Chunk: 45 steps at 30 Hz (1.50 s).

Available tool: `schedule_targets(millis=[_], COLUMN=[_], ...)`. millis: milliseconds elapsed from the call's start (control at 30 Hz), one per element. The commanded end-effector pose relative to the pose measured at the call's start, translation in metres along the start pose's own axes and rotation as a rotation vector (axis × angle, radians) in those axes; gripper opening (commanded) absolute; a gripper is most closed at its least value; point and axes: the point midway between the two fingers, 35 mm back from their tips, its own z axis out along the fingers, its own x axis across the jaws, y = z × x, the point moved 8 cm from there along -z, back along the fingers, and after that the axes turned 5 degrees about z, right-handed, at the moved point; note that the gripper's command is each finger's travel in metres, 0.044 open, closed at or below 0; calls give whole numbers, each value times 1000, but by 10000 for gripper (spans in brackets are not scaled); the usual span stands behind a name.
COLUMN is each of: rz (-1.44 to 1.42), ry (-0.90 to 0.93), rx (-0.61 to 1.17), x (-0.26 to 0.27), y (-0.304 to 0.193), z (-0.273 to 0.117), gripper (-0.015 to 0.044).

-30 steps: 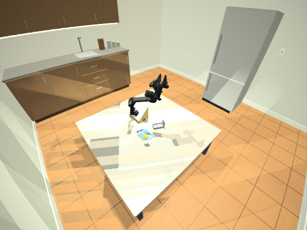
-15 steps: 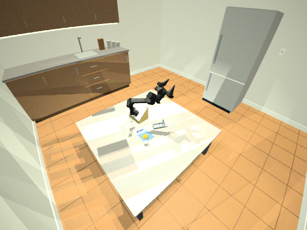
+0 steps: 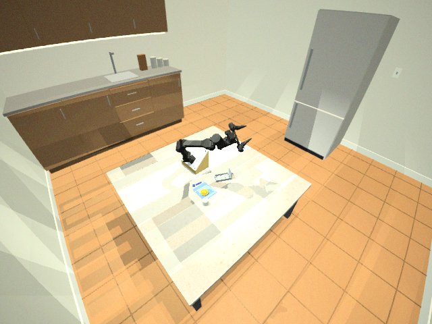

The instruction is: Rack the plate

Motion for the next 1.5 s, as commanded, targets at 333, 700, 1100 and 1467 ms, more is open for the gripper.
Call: schedule_targets(millis=[333,700,1100,1467], rz=[150,213,221,163], ry=[-378,-682,-1000,-1269], rx=[244,460,716,978], x=[-40,-63,-76,-78], y=[-36,-65,-90,-103], z=[-32,-72,-128,-187], gripper=[400,400,400,400])
